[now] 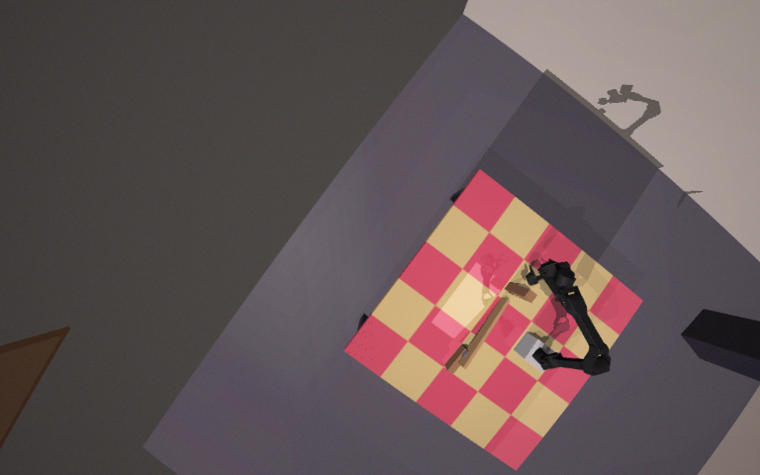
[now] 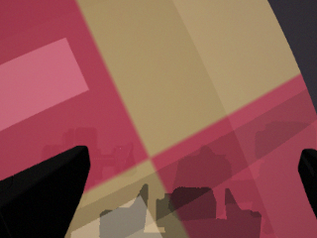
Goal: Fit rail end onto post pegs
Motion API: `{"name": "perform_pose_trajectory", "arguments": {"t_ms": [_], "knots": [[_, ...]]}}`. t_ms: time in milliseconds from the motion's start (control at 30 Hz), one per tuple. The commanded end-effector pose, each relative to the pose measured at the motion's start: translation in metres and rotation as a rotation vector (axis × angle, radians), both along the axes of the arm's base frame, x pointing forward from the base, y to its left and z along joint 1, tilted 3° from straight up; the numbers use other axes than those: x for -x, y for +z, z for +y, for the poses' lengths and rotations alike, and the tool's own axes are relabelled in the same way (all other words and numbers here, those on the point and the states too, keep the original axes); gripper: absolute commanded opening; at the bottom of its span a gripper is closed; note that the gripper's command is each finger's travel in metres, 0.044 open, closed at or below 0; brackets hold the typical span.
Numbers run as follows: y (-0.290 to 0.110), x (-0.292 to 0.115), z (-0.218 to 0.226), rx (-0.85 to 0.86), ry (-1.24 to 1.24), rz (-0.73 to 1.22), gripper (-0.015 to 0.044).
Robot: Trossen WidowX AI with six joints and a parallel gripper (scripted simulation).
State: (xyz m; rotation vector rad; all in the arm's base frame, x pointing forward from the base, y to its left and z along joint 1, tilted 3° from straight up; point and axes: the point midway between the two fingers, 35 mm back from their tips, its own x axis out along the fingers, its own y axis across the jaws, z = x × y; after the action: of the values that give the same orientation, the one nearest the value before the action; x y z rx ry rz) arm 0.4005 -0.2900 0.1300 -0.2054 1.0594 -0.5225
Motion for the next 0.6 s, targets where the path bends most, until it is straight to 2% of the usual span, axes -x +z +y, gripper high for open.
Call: {"name": "perform_pose_trajectory", "arguments": {"t_ms": [0,267,567], "knots": [[-0.001,-0.023,0.065,0.011,0.270,0.065,0.0440],[-0.028,-0.022,0.147,0.044,0.685,0.270,0.0440],[-0.076,0.041,0.250,0.095,1.436,0.656,0.0440]]}}
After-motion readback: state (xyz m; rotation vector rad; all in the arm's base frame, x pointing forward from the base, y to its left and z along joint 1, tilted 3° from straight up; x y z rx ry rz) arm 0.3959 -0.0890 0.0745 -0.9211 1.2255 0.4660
